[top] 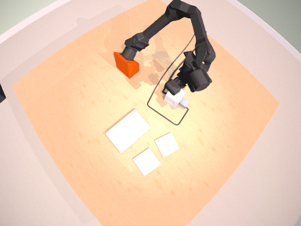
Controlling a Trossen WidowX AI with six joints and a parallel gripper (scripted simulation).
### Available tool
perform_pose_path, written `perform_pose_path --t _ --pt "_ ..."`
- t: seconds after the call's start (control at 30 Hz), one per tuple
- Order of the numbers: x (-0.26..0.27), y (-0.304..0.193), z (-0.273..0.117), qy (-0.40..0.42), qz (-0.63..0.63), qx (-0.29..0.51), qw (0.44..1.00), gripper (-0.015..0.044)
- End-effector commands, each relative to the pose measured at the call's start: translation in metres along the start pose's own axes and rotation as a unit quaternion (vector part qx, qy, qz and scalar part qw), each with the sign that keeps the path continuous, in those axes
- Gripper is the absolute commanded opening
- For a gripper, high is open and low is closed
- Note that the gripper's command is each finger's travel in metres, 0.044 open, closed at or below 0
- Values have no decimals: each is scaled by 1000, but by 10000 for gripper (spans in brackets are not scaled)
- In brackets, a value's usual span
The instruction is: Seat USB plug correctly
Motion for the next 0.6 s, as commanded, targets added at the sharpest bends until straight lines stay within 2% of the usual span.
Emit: perform_pose_path --t 0.0,0.57 --pt "0 0 1 0 -53 1 999 0" --pt "0 0 1 0 -273 1 962 0"
Point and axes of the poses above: the point midway between the two fingers, 35 mm back from their tips, its own z axis out along the fingers, its own x axis across the jaws, y = z × x, the point moved 8 cm from there along -z, back along the fingers, and after that the axes turned 4 degrees about -z, right-handed, at the moved point
